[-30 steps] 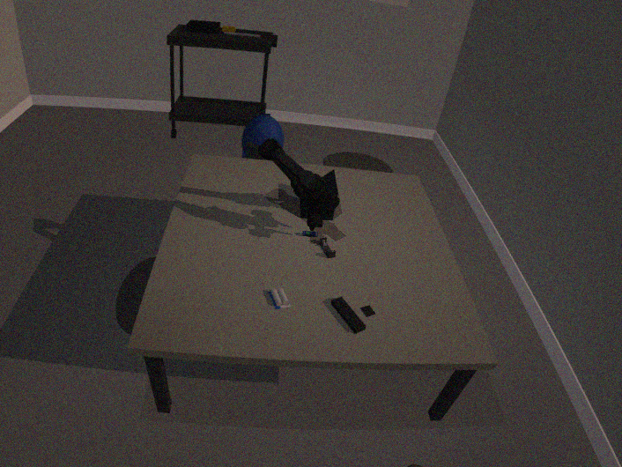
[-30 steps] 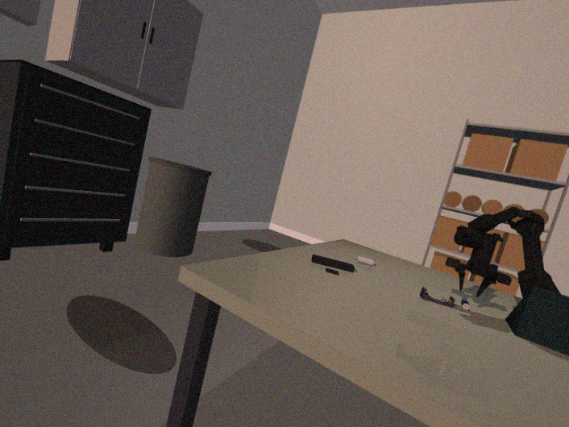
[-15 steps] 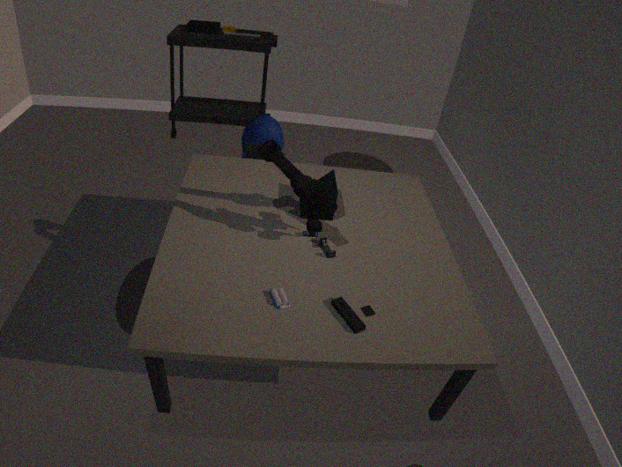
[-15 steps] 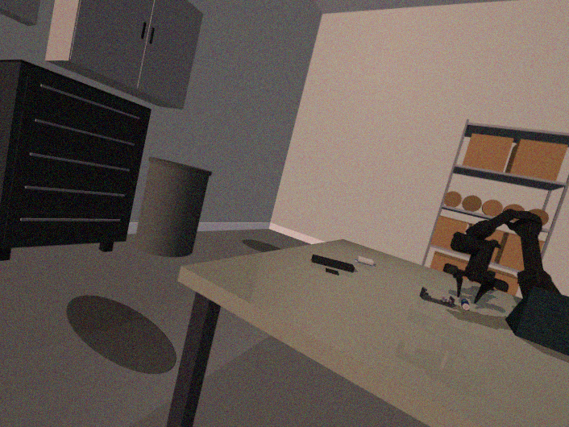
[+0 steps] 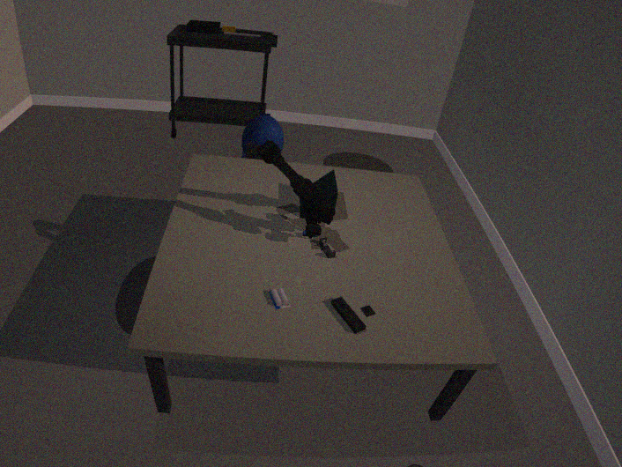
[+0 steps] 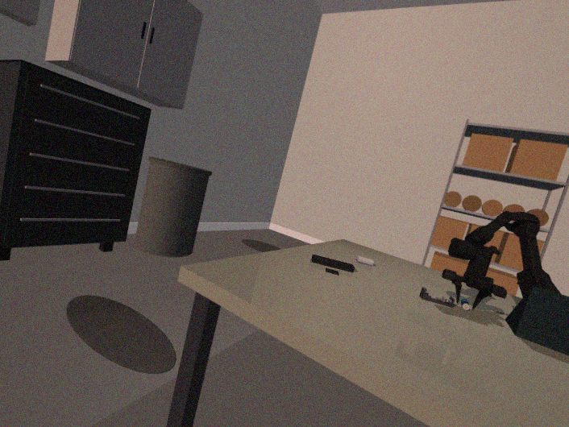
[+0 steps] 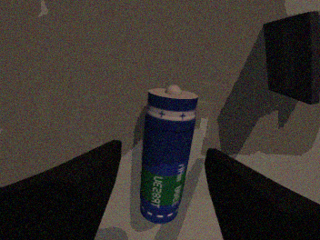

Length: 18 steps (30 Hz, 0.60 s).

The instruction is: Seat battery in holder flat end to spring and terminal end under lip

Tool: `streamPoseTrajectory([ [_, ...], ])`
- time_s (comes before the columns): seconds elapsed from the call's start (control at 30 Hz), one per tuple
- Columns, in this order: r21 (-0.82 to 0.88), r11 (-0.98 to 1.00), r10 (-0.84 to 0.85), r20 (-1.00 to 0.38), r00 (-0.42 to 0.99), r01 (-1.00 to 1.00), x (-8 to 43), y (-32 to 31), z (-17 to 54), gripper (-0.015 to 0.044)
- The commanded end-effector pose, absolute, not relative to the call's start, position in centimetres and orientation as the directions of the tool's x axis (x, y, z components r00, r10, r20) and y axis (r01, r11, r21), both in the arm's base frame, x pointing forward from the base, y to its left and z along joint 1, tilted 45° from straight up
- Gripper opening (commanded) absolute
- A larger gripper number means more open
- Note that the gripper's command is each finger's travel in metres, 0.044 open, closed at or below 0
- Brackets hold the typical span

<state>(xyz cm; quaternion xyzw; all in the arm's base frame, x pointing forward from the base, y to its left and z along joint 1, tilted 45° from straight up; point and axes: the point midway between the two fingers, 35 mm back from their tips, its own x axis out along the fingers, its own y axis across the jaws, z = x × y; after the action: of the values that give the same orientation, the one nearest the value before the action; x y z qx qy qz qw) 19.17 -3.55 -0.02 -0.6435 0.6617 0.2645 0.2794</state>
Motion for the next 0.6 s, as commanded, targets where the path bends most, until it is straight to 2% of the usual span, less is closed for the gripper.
streamPoseTrajectory([
  [0.0,-0.009,0.026,-0.707,-0.707,-0.012,-1.000,19.2,-3.7,-0.2,0.0153],
  [0.1,-0.009,0.026,-0.707,-0.707,-0.012,-1.000,19.2,-3.7,-0.2,0.0075],
  [0.57,-0.008,0.025,-0.704,-0.710,-0.012,-1.000,19.4,-1.9,1.5,0.0070],
])
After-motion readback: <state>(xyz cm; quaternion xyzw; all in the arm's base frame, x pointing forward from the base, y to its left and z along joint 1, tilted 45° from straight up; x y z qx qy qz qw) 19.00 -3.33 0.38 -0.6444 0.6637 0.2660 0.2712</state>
